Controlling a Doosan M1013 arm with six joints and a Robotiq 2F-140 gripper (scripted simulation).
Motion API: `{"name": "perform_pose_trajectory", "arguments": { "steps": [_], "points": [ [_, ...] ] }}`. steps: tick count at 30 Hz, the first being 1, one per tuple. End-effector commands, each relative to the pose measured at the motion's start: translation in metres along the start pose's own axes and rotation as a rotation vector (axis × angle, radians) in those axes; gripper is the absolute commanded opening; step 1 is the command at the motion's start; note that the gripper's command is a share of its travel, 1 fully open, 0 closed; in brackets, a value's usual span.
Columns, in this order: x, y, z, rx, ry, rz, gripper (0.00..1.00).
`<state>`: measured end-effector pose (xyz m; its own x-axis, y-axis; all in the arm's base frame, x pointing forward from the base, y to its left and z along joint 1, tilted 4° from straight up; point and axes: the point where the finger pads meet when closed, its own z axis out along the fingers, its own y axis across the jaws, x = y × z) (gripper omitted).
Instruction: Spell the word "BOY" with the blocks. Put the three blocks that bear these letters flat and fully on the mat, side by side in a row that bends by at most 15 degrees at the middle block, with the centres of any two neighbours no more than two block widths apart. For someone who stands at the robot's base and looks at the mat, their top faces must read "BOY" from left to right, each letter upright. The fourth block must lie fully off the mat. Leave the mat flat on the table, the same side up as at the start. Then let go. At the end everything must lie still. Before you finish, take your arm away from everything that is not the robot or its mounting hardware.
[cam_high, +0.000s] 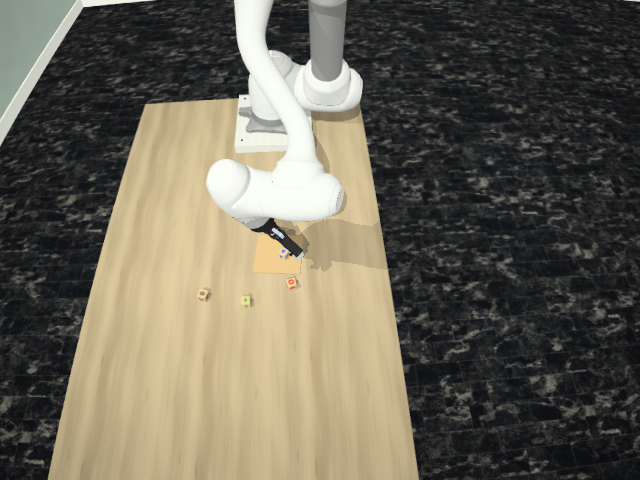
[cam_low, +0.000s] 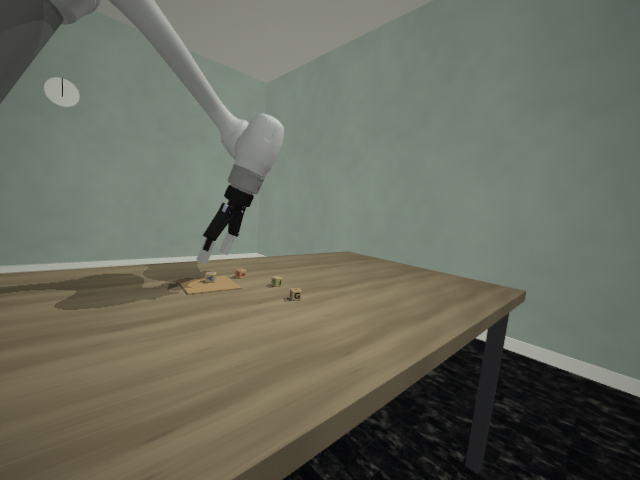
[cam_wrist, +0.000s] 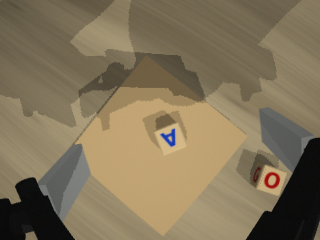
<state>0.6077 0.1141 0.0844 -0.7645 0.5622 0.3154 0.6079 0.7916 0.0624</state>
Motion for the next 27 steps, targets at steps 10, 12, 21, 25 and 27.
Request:
{"name": "perform_pose_trajectory", "arguments": {
  "steps": [10, 12, 21, 25, 27],
  "points": [
    [-0.090, 0.022, -0.034, -0.003, -0.003, -0.004, 1.00],
    [-0.113, 0.026, -0.041, -0.003, -0.003, -0.004, 1.00],
    [-0.178, 0.033, -0.062, -0.002, -0.004, -0.003, 1.00],
    [-0.178, 0.033, -0.062, -0.002, -0.004, -0.003, 1.00],
    [-0.178, 0.033, -0.062, -0.002, -0.004, -0.003, 1.00]
  ]
}}
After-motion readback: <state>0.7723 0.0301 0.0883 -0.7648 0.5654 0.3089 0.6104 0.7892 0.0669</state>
